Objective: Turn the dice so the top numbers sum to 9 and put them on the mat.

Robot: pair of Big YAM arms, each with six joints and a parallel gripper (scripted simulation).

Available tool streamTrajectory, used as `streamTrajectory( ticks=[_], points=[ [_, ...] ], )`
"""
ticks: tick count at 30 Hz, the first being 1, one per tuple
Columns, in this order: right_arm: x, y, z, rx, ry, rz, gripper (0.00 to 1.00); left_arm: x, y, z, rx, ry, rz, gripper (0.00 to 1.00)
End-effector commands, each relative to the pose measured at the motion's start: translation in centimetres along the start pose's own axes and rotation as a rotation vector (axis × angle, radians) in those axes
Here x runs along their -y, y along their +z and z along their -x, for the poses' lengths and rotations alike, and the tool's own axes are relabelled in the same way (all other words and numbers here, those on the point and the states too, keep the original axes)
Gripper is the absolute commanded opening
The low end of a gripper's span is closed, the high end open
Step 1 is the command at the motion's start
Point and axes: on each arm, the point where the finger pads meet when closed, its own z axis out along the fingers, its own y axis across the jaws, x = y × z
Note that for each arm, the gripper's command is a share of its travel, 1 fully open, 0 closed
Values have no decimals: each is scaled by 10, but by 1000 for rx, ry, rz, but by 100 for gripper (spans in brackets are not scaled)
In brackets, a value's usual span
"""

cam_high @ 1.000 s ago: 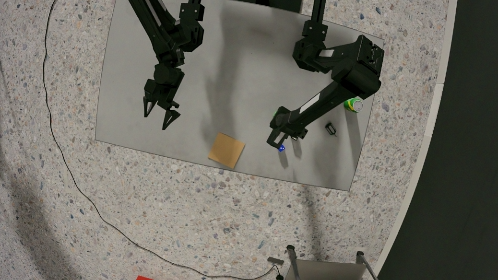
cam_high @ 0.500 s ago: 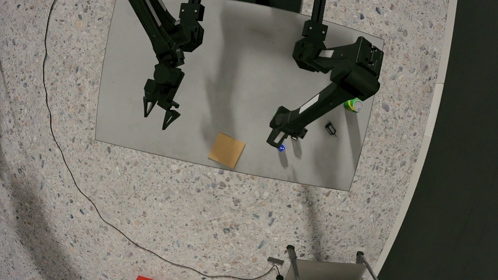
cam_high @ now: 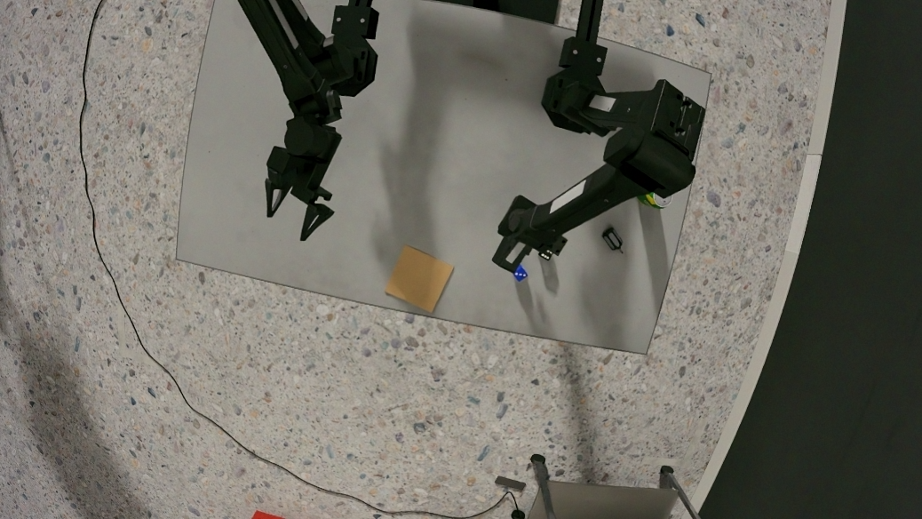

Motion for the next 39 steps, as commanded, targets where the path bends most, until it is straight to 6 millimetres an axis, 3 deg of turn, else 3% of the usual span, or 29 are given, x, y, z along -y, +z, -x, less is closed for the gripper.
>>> streamTrajectory(
  ticks=[1,23,39],
  points=[
    [-1,1,3,5,5,1,100,1,8,3,3,4,-1,45],
    [-1,1,3,5,5,1,100,1,32,3,2,-1,-1,45],
    [-1,1,3,5,5,1,100,2,32,4,3,-2,-6,45]
  ],
)
